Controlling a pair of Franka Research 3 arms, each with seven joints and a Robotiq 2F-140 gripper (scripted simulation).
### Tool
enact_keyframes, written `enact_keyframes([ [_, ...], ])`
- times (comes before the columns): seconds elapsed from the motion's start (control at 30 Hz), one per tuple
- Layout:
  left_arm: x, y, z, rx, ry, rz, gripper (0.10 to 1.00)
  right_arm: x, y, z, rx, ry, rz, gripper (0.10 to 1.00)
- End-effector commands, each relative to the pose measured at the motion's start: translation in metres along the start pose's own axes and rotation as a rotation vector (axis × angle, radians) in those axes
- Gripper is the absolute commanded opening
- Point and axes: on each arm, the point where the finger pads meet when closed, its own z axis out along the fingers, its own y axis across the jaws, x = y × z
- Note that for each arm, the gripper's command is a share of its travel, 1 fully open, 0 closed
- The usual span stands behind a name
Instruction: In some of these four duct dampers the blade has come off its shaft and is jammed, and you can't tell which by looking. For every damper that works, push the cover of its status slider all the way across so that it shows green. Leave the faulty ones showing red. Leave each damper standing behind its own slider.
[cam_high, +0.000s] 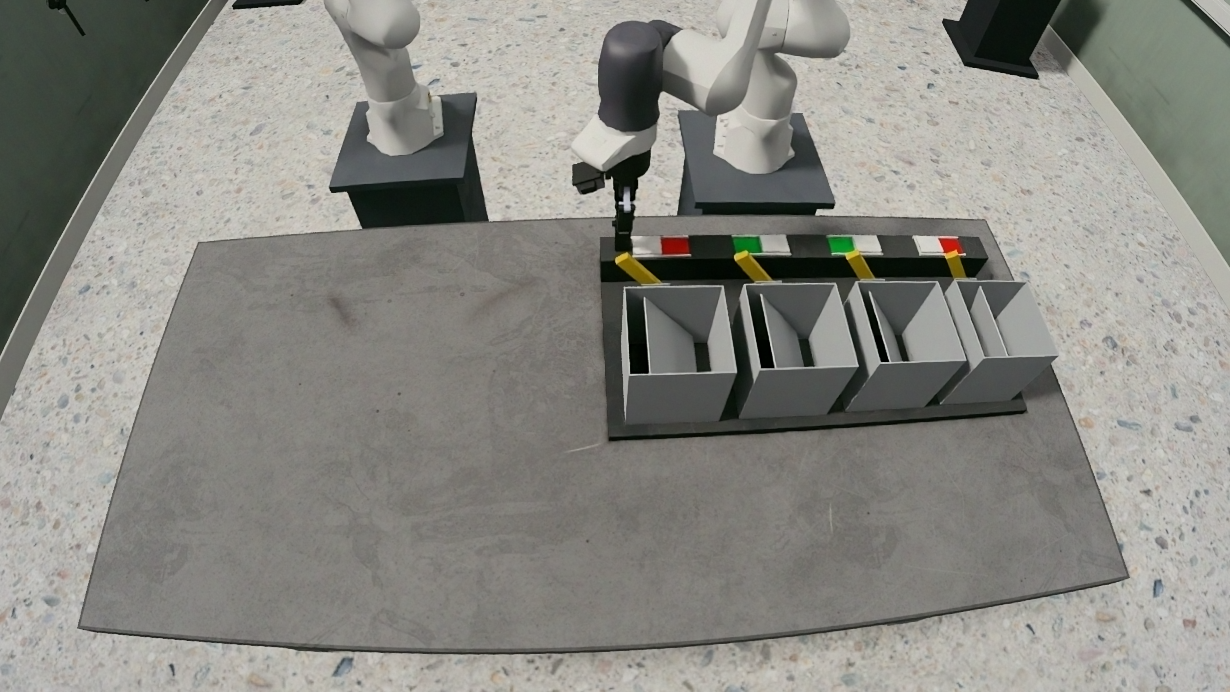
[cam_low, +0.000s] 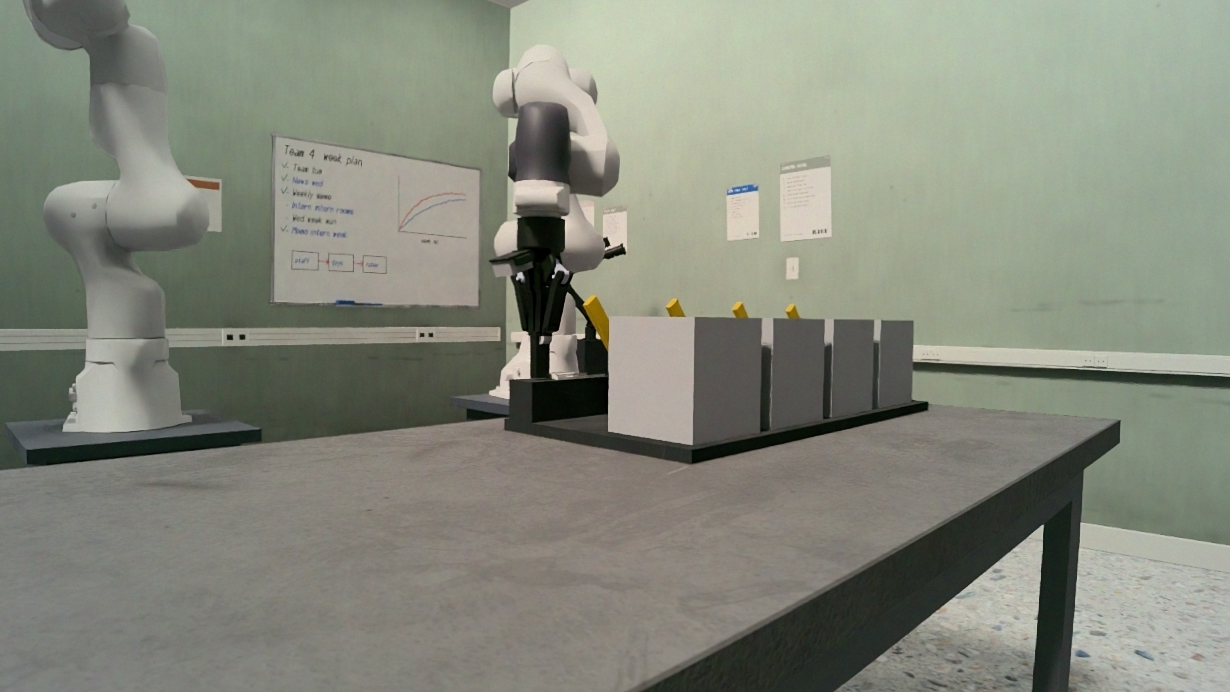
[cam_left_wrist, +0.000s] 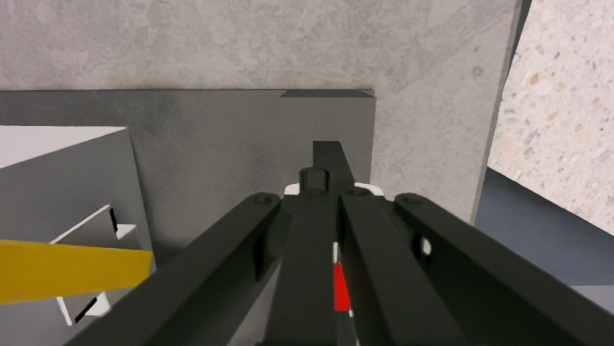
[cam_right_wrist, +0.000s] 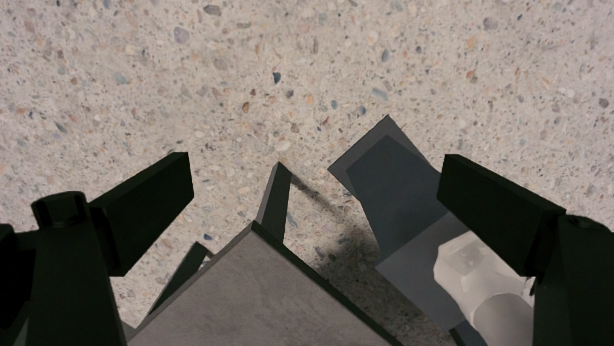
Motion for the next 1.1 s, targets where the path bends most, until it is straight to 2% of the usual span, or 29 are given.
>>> enact_keyframes([
  [0.0,-0.0007,-0.0006,0.0009,0.001,0.0,-0.004,0.099,-0.0003,0.0006,-0.0003,-0.001,0.0,0.004,1.0],
  [1.07,-0.0069,-0.0006,0.0009,0.001,0.0,-0.004,0.099,-0.0003,0.0006,-0.0003,-0.001,0.0,0.004,1.0],
])
